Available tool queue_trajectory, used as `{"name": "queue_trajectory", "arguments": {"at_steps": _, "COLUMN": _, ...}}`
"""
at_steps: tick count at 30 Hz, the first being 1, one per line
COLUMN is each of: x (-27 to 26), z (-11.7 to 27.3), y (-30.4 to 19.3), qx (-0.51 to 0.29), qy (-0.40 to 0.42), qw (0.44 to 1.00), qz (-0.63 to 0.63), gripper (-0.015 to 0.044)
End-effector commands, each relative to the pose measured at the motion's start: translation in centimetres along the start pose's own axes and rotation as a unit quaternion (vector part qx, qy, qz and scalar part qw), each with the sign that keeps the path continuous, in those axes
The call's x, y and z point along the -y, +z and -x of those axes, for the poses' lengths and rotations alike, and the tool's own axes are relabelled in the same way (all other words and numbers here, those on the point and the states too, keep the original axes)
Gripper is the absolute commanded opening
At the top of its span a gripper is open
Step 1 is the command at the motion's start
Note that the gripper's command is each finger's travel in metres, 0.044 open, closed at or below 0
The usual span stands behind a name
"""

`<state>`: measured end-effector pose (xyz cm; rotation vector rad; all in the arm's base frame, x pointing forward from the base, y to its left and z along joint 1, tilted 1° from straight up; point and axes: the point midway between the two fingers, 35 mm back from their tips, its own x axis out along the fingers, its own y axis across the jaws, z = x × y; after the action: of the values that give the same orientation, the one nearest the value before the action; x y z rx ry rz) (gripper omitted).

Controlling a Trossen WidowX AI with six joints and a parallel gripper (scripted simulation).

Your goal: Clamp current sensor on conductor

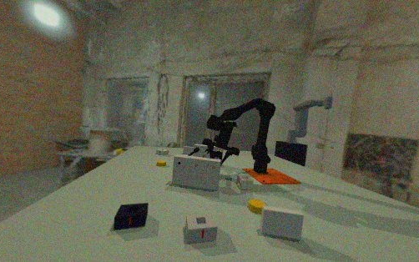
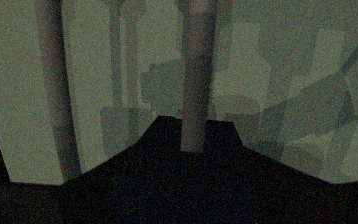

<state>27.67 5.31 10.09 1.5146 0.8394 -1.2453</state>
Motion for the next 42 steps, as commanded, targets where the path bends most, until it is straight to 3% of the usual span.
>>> {"name": "queue_trajectory", "arguments": {"at_steps": 1, "x": 0.0, "z": 0.0, "y": 0.0, "qx": 0.001, "qy": -0.001, "qw": 1.0, "qz": 0.0, "gripper": 0.0264}}
{"name": "queue_trajectory", "arguments": {"at_steps": 9, "x": 0.0, "z": 0.0, "y": 0.0, "qx": 0.001, "qy": -0.001, "qw": 1.0, "qz": 0.0, "gripper": 0.0264}}
{"name": "queue_trajectory", "arguments": {"at_steps": 16, "x": 0.0, "z": 0.0, "y": 0.0, "qx": 0.001, "qy": -0.001, "qw": 1.0, "qz": 0.0, "gripper": 0.044}}
{"name": "queue_trajectory", "arguments": {"at_steps": 25, "x": 0.0, "z": 0.3, "y": 0.0, "qx": 0.001, "qy": 0.0, "qw": 1.0, "qz": 0.0, "gripper": 0.044}}
{"name": "queue_trajectory", "arguments": {"at_steps": 32, "x": 0.3, "z": 10.2, "y": 0.4, "qx": 0.001, "qy": 0.02, "qw": 1.0, "qz": -0.003, "gripper": 0.044}}
{"name": "queue_trajectory", "arguments": {"at_steps": 42, "x": 0.3, "z": 10.5, "y": 0.5, "qx": 0.001, "qy": 0.021, "qw": 1.0, "qz": -0.003, "gripper": 0.044}}
